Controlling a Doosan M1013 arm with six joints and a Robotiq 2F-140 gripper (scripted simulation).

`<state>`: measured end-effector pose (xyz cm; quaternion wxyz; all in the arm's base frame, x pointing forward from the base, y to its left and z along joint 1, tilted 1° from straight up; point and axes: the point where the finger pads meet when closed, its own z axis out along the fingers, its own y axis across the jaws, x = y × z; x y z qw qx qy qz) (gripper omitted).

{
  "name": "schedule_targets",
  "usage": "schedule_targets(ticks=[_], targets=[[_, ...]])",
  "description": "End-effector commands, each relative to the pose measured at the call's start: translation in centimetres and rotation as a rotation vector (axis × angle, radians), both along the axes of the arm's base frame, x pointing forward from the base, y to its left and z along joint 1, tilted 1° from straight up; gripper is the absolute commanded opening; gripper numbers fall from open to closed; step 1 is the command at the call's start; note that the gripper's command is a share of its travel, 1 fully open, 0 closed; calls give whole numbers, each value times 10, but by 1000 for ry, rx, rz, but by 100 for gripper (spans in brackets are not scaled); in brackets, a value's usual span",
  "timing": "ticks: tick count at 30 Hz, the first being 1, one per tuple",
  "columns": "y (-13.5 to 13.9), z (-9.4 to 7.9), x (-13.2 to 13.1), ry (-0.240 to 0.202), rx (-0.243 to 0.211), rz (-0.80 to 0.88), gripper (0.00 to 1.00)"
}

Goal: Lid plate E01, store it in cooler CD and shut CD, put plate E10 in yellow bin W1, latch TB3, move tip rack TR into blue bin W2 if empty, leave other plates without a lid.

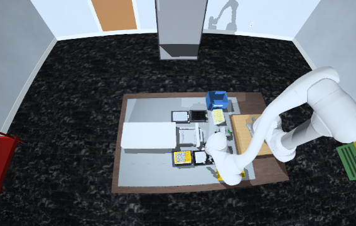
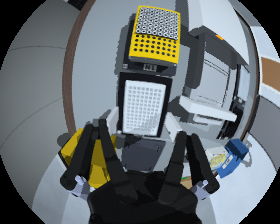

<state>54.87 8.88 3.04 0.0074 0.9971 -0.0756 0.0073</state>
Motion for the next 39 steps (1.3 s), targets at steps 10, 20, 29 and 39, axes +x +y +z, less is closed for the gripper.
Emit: schedule_targets(ticks=[10, 20, 29, 39], targets=[[0, 13, 0, 0, 0, 0, 66], [0, 26, 0, 0, 0, 0, 66], [1, 36, 0, 0, 0, 0, 66], [1, 49, -1, 0, 0, 0, 66]])
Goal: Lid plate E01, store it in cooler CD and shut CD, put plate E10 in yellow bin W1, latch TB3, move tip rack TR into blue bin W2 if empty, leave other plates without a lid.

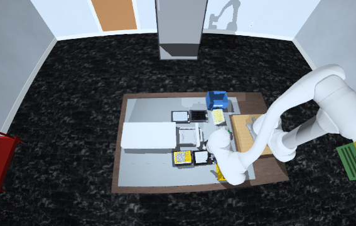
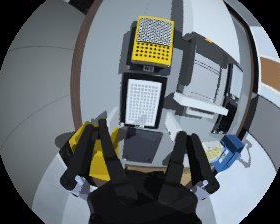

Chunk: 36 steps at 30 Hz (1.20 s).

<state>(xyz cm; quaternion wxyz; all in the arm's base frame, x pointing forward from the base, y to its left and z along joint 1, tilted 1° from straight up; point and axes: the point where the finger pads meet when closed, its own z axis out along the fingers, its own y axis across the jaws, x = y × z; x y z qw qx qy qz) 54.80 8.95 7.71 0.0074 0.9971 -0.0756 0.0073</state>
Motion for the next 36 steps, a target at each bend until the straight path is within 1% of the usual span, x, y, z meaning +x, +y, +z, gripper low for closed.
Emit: schedule_targets(ticks=[1, 5, 20, 22, 36], targets=[[0, 4, 0, 0, 0, 0, 66], [0, 6, 0, 0, 0, 0, 66], [0, 26, 0, 0, 0, 0, 66], [0, 26, 0, 0, 0, 0, 66], [1, 43, -1, 0, 0, 0, 66]])
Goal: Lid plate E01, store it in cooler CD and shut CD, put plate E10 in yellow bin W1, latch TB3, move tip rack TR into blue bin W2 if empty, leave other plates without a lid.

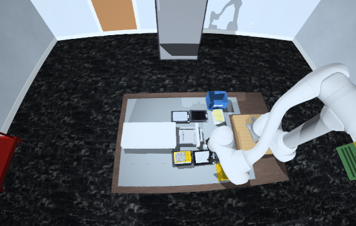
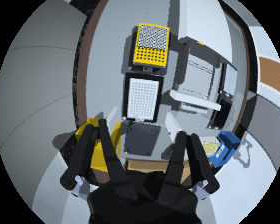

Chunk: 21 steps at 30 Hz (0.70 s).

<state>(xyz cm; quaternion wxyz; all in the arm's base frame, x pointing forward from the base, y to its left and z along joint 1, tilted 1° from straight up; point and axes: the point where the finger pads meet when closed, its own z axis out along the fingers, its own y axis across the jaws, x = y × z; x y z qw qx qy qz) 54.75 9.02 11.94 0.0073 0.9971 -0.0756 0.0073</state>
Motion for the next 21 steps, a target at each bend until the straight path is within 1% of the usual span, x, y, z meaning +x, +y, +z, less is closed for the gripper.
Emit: schedule_targets(ticks=[1, 11, 18, 21], targets=[[0, 1, 0, 0, 0, 0, 66], [0, 1, 0, 0, 0, 0, 66], [0, -8, 0, 0, 0, 0, 66], [0, -10, 0, 0, 0, 0, 66]])
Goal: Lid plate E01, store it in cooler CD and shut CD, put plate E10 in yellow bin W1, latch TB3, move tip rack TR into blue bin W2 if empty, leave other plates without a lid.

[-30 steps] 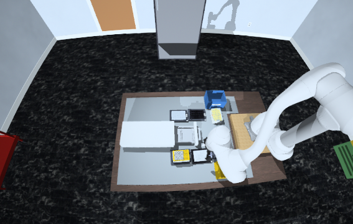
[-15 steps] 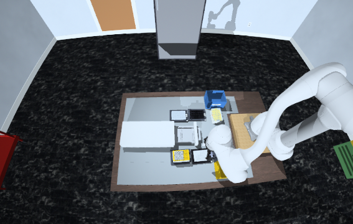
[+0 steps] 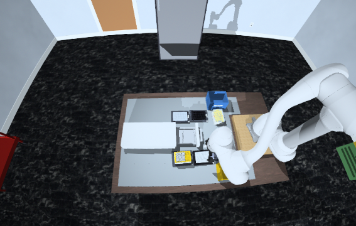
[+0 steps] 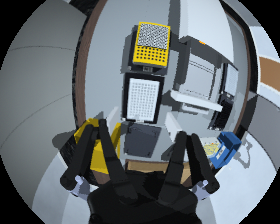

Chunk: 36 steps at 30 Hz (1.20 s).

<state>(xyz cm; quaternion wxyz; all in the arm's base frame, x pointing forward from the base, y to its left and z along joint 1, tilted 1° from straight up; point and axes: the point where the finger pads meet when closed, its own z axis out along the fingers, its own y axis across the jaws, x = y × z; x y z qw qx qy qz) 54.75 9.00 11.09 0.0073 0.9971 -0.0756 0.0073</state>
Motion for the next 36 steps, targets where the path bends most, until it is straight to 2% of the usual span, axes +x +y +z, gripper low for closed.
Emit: schedule_targets(ticks=[1, 36], targets=[[0, -3, 0, 0, 0, 0, 66], [-1, -44, 1, 0, 0, 0, 66]])
